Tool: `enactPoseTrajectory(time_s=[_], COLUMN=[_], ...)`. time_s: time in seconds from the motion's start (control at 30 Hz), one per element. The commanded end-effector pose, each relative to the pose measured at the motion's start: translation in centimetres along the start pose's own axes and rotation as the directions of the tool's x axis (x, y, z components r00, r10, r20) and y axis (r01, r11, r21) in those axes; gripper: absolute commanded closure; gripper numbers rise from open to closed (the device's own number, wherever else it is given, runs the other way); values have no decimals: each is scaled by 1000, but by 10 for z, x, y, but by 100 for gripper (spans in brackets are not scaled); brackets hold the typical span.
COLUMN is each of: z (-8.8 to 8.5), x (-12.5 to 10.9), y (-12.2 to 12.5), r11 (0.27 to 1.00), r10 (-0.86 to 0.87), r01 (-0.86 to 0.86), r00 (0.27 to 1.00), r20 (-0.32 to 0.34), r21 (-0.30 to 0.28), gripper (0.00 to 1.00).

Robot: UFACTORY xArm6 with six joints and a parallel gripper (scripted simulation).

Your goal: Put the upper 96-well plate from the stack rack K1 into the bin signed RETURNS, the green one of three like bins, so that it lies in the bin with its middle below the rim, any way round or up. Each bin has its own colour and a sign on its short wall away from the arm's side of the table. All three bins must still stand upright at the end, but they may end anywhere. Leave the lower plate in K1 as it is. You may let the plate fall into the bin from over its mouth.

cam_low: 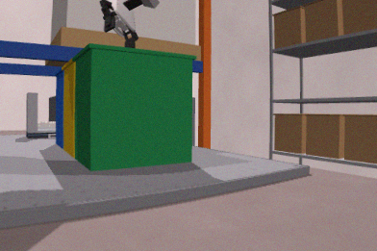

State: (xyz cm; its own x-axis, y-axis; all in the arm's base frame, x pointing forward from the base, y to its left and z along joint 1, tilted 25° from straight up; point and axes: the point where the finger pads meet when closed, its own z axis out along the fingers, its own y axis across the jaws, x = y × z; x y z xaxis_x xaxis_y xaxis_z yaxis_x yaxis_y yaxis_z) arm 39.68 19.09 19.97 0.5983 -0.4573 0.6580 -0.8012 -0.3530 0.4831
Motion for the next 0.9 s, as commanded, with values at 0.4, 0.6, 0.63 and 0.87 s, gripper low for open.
enactPoseTrajectory(time_s=[0.4,0.6,0.63,0.87], z=[-20,-28,-30,-37], x=[-61,-89,-94,-117], y=[-16,-20,-21,-23], r11=[957,923,910,875], r10=[-253,-336,-363,-424], r01=[247,325,350,407], r00=[967,942,932,905], r20=[25,21,19,11], r21=[154,205,222,260], gripper=[0,0,0,0])
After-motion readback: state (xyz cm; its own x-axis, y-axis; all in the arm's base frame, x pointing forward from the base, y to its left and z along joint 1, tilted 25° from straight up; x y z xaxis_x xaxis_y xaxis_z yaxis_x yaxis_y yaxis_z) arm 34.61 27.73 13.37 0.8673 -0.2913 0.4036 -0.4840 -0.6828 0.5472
